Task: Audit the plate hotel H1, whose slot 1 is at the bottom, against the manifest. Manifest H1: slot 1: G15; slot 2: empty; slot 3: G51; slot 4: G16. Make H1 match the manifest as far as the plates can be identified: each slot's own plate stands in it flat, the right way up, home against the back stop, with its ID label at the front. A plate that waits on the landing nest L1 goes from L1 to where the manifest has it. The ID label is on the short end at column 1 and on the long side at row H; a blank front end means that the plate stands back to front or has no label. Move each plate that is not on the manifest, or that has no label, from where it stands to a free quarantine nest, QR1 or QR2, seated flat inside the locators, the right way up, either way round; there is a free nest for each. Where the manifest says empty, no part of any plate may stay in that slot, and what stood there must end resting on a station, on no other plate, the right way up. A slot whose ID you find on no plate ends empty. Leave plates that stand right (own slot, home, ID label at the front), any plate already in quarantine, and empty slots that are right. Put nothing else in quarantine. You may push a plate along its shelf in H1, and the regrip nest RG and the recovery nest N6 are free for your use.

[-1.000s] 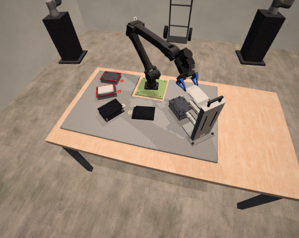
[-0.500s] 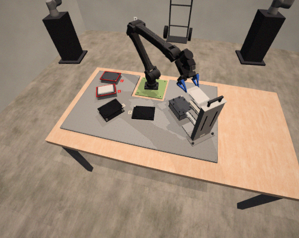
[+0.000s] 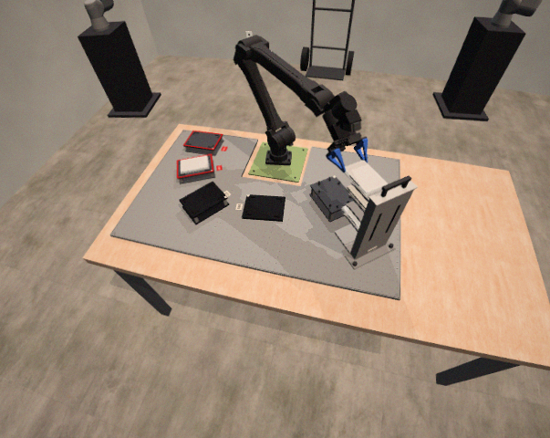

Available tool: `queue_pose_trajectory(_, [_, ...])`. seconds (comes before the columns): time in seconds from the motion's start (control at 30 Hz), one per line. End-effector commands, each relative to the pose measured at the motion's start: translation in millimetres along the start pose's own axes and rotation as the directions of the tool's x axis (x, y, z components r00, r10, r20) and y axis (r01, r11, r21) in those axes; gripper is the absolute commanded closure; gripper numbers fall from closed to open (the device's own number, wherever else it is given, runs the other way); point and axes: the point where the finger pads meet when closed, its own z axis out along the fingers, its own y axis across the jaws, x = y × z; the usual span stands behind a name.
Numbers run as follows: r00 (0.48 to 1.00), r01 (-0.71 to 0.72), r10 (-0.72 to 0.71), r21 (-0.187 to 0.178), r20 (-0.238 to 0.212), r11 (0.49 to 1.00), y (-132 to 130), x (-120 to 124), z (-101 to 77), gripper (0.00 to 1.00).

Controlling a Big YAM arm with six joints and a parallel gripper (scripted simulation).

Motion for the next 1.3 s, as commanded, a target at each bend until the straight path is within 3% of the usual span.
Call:
queue_pose_trajectory(0.0, [0.995, -0.017, 0.018, -0.005, 0.102, 1.000, -1, -56, -8.7, 0.14])
queue_pose_trajectory(0.23, [0.995, -0.019, 0.019, -0.005, 0.102, 1.000, -1, -56, -4.2, 0.14])
queue_pose_trajectory(0.27, [0.998, -0.014, 0.014, -0.008, 0.066, 1.000, 1, -36, -3.8, 0.14])
queue_pose_trajectory(0.5, [0.998, -0.014, 0.014, -0.008, 0.066, 1.000, 1, -36, -3.8, 0.14])
queue_pose_trajectory(0.53, [0.995, -0.019, 0.020, -0.004, 0.102, 1.000, -1, -55, -3.6, 0.00])
queue_pose_trajectory(0.57, [0.998, -0.014, 0.014, -0.008, 0.066, 1.000, 1, -35, -3.3, 0.00])
queue_pose_trajectory(1.1, [0.998, -0.014, 0.014, -0.008, 0.066, 1.000, 1, -35, -3.3, 0.00])
queue_pose_trajectory(1.13, [0.997, -0.016, 0.016, -0.005, 0.082, 1.000, 0, -39, -2.0, 0.00])
queue_pose_trajectory(1.2, [0.999, -0.008, 0.008, -0.006, 0.043, 1.000, 1, -14, -6.1, 0.00])
queue_pose_trajectory(1.27, [1.000, -0.007, 0.007, -0.009, 0.031, 1.000, 3, -8, -9.4, 0.00])
